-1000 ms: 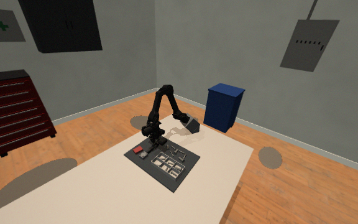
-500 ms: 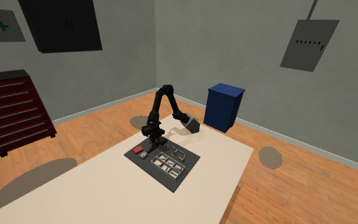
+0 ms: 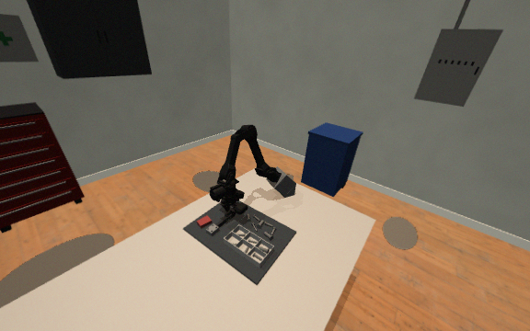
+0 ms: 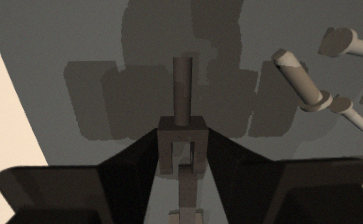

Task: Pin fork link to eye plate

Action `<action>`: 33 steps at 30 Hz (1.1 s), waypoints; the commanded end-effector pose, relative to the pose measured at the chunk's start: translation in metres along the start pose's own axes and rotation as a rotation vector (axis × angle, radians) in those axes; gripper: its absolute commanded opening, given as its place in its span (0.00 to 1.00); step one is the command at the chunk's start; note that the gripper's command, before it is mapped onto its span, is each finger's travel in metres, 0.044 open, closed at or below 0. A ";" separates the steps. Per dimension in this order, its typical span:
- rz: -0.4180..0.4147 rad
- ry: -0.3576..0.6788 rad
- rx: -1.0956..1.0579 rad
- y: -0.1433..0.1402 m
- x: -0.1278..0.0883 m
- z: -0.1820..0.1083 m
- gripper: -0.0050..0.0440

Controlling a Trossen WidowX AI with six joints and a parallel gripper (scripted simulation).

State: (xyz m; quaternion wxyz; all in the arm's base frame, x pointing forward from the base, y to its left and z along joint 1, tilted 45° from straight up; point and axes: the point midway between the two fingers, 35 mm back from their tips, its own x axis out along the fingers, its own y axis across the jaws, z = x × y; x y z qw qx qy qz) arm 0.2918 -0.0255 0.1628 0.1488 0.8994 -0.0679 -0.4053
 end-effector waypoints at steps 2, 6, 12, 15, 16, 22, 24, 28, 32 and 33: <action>0.002 0.002 0.003 0.000 -0.001 0.000 0.36; 0.002 0.002 0.003 -0.001 -0.001 0.000 0.36; 0.002 0.002 0.003 -0.002 -0.001 0.000 0.36; 0.002 0.002 0.003 -0.003 -0.001 0.000 0.36; 0.002 0.002 0.003 -0.003 -0.001 0.000 0.36; 0.002 0.002 0.003 -0.003 -0.001 0.000 0.36; 0.002 0.002 0.003 -0.004 -0.001 0.000 0.36; 0.002 0.002 0.003 -0.004 -0.001 0.000 0.36; 0.002 0.002 0.003 -0.005 -0.001 0.000 0.36; 0.002 0.002 0.003 -0.005 -0.001 0.000 0.36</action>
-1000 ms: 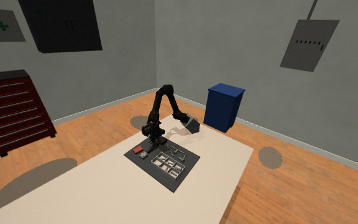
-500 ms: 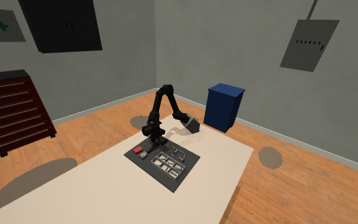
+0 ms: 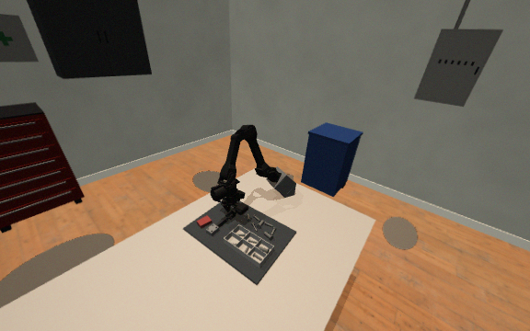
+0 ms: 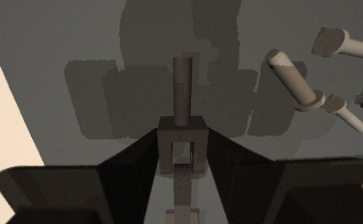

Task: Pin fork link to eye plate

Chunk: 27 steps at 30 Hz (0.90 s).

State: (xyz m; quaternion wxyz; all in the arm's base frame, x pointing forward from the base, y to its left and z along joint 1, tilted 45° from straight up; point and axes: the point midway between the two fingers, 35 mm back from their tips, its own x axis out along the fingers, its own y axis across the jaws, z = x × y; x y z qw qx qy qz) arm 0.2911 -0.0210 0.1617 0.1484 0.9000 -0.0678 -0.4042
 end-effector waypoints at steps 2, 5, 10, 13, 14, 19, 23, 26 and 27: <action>0.002 0.000 0.002 -0.001 0.000 0.000 0.36; 0.002 0.000 0.002 -0.001 0.000 0.000 0.36; 0.002 0.000 0.002 0.000 0.000 0.000 0.36; 0.002 0.000 0.002 0.000 0.000 0.000 0.36; 0.002 0.000 0.002 0.000 0.000 0.000 0.36; 0.002 0.000 0.002 0.000 0.000 -0.001 0.36; 0.002 0.000 0.002 0.000 0.000 -0.001 0.36; 0.002 0.000 0.002 0.000 0.000 -0.002 0.36; 0.002 0.000 0.002 0.000 0.000 -0.002 0.36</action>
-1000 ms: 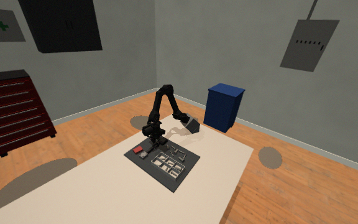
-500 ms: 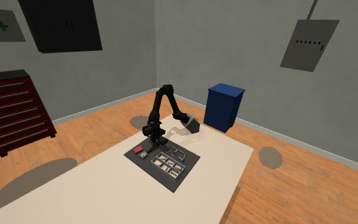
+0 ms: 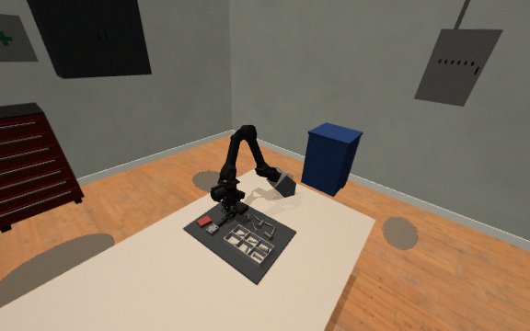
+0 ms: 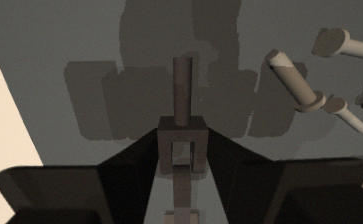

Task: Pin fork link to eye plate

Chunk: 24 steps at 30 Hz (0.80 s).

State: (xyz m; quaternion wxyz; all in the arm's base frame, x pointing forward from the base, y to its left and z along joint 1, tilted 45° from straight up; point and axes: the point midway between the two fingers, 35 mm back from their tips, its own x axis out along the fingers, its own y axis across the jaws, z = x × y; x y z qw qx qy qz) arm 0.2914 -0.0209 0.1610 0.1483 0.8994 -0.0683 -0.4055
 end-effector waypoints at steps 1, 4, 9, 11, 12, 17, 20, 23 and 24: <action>0.002 0.003 0.002 0.000 -0.001 -0.002 0.36; 0.002 0.003 0.002 0.000 -0.001 -0.003 0.36; 0.002 0.003 0.002 0.001 -0.001 -0.003 0.36; 0.002 0.003 0.002 0.001 -0.001 -0.004 0.36; 0.002 0.003 0.002 0.001 -0.001 -0.004 0.36; 0.002 0.003 0.002 0.001 -0.001 -0.004 0.36; 0.002 0.003 0.002 0.001 0.000 -0.004 0.36; 0.002 0.003 0.002 0.001 0.001 -0.004 0.36; 0.002 0.003 0.002 0.001 0.002 -0.004 0.36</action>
